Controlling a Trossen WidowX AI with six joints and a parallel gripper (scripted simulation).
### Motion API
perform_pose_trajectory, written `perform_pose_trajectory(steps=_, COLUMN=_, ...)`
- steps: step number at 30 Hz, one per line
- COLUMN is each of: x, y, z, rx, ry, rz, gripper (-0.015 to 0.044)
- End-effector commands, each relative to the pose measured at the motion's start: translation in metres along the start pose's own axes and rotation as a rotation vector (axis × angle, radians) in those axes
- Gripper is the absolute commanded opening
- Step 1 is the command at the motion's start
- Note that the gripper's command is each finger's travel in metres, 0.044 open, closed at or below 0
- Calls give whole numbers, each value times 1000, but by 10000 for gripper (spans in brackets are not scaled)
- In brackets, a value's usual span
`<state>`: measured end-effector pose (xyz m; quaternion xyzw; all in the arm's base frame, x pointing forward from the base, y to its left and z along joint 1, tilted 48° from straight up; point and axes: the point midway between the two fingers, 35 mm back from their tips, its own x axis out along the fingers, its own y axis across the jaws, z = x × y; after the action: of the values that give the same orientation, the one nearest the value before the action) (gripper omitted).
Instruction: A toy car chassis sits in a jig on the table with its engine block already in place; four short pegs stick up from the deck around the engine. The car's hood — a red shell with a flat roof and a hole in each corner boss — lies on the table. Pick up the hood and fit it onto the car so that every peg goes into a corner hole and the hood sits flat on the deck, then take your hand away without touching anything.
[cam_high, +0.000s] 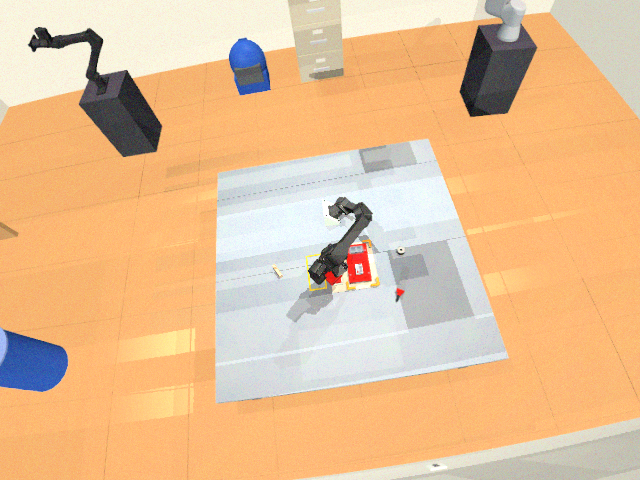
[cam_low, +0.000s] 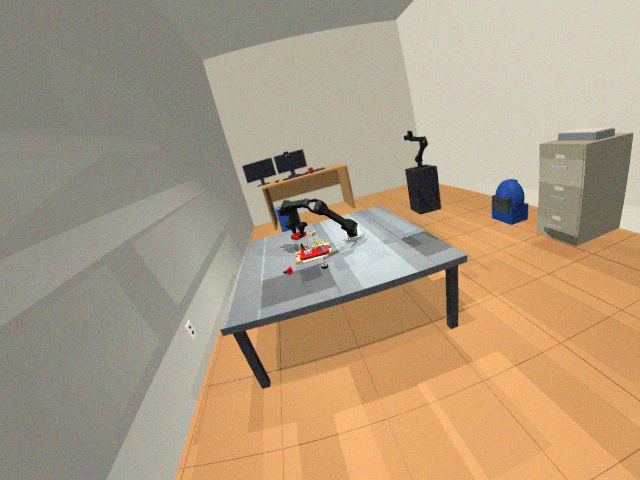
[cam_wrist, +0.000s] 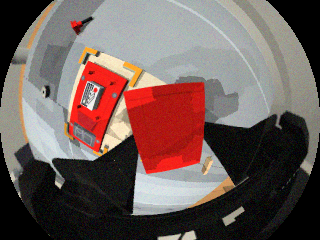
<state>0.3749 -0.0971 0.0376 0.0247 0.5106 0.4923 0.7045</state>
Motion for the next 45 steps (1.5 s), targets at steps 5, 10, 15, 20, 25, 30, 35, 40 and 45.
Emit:
perform_pose_trajectory(steps=5, x=-1, y=31, z=21, rx=178, ry=-2, rz=2, gripper=0)
perform_pose_trajectory(steps=10, x=-1, y=51, z=32, rx=296, ry=-2, rz=4, gripper=0)
perform_pose_trajectory(steps=15, x=0, y=74, z=42, rx=414, ry=-1, rz=7, gripper=0)
perform_pose_trajectory(steps=20, x=1, y=96, z=50, rx=532, ry=1, rz=11, gripper=0)
perform_pose_trajectory(steps=25, x=3, y=119, z=56, rx=650, ry=3, rz=16, gripper=0)
perform_pose_trajectory(steps=30, x=4, y=131, z=59, rx=707, ry=4, rz=19, gripper=0)
perform_pose_trajectory(steps=35, x=8, y=129, z=58, rx=707, ry=4, rz=19, gripper=0)
perform_pose_trajectory(steps=40, x=22, y=130, z=59, rx=707, ry=3, rz=18, gripper=0)
perform_pose_trajectory(steps=45, x=41, y=131, z=60, rx=707, ry=3, rz=19, gripper=0)
